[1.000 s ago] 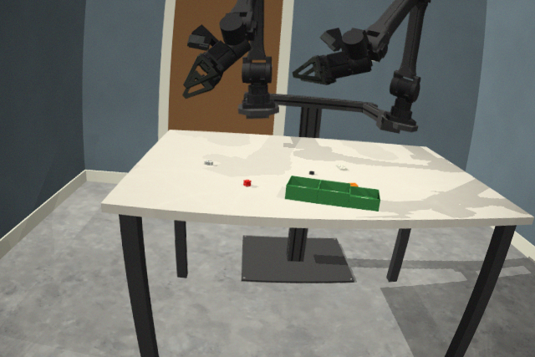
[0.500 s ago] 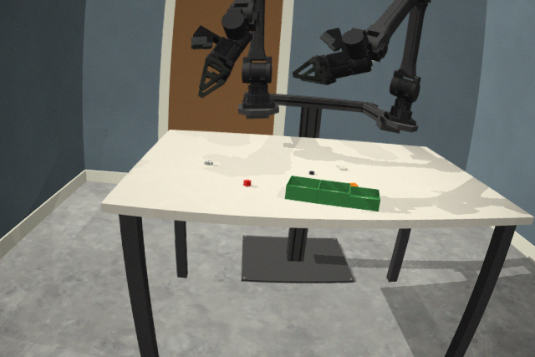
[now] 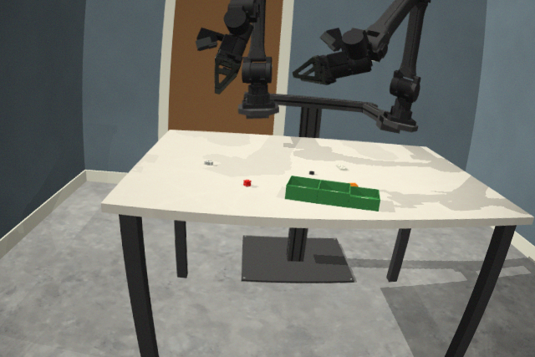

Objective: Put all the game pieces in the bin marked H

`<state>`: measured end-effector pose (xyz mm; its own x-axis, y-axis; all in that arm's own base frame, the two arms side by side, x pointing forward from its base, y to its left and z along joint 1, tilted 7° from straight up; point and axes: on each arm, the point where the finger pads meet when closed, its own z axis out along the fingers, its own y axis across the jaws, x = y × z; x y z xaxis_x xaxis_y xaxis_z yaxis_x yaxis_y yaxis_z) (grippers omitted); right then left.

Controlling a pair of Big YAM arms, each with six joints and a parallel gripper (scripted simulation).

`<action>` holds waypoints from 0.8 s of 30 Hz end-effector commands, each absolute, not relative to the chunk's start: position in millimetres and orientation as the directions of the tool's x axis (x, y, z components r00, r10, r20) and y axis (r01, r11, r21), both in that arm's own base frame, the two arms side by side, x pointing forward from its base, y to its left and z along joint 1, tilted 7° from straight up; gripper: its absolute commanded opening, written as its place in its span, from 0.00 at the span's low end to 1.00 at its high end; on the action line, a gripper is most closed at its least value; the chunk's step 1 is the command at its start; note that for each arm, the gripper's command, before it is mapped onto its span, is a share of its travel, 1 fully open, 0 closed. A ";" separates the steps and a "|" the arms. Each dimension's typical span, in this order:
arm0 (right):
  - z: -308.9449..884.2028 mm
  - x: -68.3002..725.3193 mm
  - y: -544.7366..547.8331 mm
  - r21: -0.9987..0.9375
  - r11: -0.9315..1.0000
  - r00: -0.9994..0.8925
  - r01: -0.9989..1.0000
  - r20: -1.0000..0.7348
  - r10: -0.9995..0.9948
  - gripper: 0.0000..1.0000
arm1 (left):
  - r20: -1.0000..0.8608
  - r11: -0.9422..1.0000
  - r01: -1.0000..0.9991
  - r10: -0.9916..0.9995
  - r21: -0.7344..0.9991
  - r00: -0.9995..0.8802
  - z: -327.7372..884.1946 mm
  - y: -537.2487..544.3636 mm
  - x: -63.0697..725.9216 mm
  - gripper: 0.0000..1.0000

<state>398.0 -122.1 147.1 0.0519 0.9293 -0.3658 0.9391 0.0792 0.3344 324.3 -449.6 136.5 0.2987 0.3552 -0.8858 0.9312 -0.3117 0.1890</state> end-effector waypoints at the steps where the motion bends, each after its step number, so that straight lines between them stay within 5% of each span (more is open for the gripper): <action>1: 153.5 383.0 -110.8 0.326 0.049 0.064 0.944 -0.325 0.943 1.00 | -0.886 -0.311 0.929 0.348 0.199 0.307 141.7 -451.1 325.4 1.00; 24: 156.7 317.7 -61.9 0.195 -0.049 0.064 0.979 -0.073 0.995 1.00 | -0.886 -0.311 0.929 0.348 0.199 0.307 141.7 -451.1 325.4 1.00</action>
